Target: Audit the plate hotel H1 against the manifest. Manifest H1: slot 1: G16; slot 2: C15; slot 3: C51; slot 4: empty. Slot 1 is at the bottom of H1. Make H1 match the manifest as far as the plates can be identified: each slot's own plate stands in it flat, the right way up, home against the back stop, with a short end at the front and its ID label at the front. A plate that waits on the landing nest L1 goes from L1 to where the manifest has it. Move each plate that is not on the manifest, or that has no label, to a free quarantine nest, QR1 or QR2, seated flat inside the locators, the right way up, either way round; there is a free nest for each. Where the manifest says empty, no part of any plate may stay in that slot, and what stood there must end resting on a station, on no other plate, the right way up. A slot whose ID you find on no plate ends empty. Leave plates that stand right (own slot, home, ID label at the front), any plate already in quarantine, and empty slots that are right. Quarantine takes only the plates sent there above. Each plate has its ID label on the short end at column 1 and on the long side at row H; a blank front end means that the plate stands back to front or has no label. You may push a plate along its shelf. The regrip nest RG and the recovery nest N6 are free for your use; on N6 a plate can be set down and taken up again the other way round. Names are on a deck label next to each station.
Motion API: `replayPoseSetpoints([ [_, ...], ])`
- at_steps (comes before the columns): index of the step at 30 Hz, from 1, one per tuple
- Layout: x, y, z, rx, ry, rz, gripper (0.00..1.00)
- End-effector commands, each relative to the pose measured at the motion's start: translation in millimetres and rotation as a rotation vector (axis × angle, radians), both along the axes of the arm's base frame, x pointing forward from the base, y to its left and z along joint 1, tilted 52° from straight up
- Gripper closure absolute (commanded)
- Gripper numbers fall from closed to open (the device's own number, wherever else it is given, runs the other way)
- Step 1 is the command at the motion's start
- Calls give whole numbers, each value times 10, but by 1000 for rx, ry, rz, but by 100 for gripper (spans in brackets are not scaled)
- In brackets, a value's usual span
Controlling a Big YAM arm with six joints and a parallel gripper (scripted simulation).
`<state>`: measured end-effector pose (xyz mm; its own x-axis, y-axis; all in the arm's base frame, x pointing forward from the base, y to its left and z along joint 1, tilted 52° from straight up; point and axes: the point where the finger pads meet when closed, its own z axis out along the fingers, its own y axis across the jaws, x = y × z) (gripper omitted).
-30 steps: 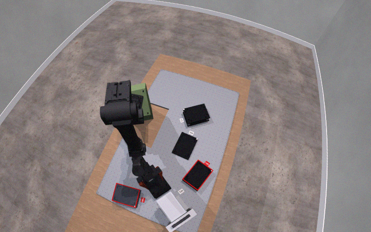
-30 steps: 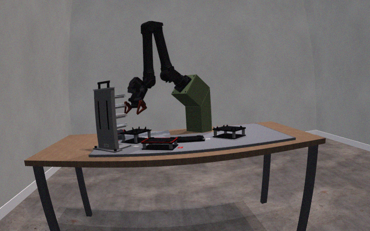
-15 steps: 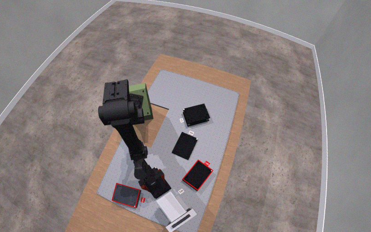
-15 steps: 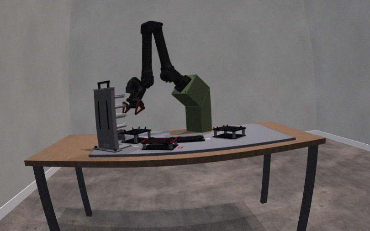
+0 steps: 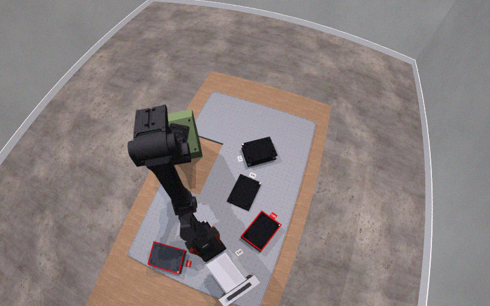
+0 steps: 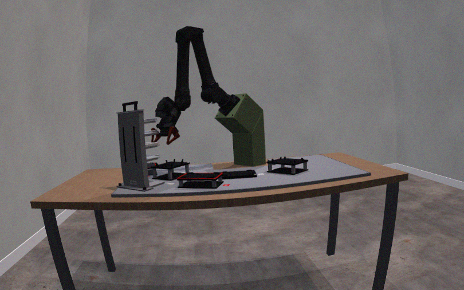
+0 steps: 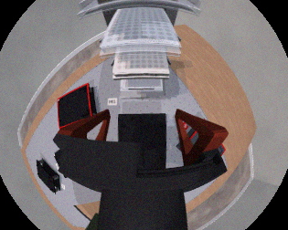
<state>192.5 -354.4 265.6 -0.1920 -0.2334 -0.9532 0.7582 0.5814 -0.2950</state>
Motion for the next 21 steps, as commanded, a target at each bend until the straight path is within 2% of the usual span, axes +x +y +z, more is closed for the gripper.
replayPoseSetpoints([
  [1,70,28,216,-50,-2,15,0],
  [21,231,-103,293,-25,7,16,0],
])
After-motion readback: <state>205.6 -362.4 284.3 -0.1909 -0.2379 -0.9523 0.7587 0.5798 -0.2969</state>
